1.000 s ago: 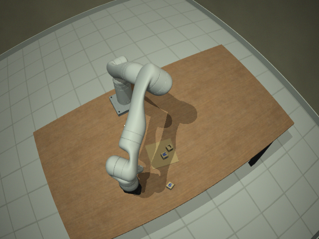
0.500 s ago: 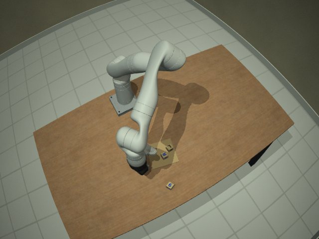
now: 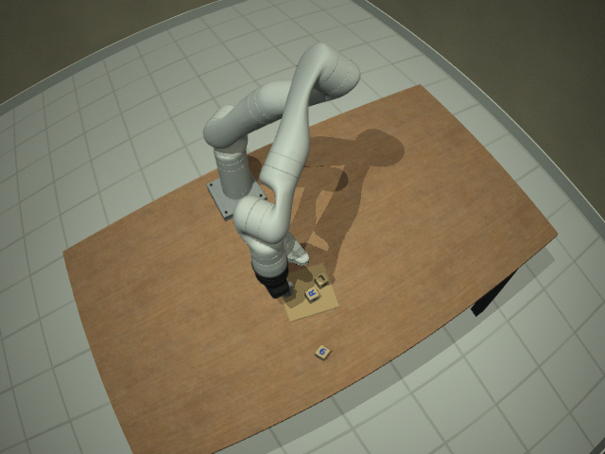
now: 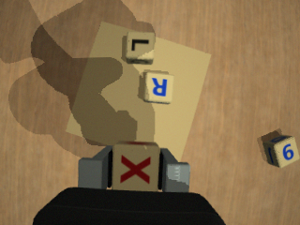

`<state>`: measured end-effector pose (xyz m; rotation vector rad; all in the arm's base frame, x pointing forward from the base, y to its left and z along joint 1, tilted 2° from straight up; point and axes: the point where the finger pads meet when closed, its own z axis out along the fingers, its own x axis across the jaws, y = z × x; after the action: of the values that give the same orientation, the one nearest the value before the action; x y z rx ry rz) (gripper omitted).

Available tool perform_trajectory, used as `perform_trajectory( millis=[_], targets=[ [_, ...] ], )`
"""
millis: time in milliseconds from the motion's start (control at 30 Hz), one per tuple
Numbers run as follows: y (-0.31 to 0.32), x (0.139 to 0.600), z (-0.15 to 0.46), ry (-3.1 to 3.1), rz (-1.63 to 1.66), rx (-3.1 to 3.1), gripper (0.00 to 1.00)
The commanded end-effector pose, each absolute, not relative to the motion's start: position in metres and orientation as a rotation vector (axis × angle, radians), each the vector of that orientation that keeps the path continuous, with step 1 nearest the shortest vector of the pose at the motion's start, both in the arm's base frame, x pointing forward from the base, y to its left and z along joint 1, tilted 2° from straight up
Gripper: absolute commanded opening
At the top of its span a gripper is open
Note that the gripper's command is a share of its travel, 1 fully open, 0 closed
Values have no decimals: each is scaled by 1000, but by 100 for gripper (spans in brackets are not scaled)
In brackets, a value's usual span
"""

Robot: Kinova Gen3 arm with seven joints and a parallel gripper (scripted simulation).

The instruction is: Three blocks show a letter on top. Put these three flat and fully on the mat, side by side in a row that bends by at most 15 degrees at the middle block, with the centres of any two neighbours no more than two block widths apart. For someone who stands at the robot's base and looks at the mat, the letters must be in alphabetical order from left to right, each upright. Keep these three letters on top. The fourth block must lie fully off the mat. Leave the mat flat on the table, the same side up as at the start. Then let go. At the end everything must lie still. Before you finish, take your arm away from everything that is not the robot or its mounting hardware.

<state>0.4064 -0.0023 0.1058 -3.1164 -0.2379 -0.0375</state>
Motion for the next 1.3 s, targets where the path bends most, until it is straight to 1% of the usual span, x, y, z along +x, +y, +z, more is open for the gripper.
perform_trajectory(
  millis=[0, 667, 900, 1267],
  targets=[
    [8, 402, 108, -244, -43, -3110, 57],
    [9, 402, 103, -239, -41, -3111, 57],
    [9, 402, 89, -239, -41, -3111, 57],
    [12, 403, 39, -239, -41, -3111, 57]
  ],
)
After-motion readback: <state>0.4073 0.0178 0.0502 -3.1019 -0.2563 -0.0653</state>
